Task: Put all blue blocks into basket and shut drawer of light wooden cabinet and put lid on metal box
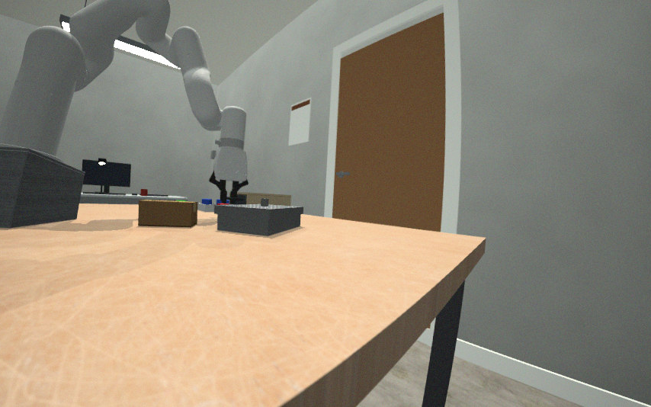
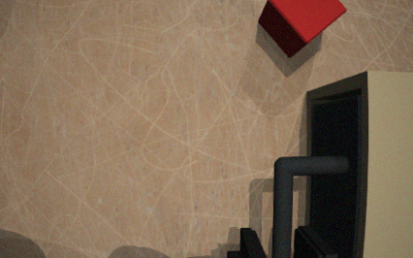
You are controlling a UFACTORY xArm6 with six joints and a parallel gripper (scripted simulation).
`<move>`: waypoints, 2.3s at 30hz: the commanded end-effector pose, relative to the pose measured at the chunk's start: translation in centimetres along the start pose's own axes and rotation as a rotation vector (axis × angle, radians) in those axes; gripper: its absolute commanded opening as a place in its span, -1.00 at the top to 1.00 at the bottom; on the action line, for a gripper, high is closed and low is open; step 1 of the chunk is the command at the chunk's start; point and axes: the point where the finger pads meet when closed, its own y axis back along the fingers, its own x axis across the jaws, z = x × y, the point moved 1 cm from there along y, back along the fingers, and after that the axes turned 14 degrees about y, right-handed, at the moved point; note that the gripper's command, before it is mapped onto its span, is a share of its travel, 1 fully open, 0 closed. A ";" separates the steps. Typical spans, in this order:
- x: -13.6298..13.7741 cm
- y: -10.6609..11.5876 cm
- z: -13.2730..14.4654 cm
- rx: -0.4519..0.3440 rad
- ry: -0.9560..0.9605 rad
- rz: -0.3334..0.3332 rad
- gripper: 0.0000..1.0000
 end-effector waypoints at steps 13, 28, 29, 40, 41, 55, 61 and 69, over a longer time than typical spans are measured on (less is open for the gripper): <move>0.2 0.1 0.0 -0.001 0.000 0.004 0.51; 0.2 1.3 0.0 -0.001 0.000 0.004 0.51; 0.1 1.5 0.0 -0.001 0.000 0.004 0.51; 0.1 4.1 0.0 -0.001 0.000 0.004 0.51; 0.1 4.4 0.0 -0.001 0.000 0.004 0.51; 0.1 8.9 0.0 -0.001 0.000 0.004 0.51; 0.1 10.7 0.0 -0.001 0.000 0.004 0.51; 0.1 11.8 0.0 -0.001 0.000 0.004 0.51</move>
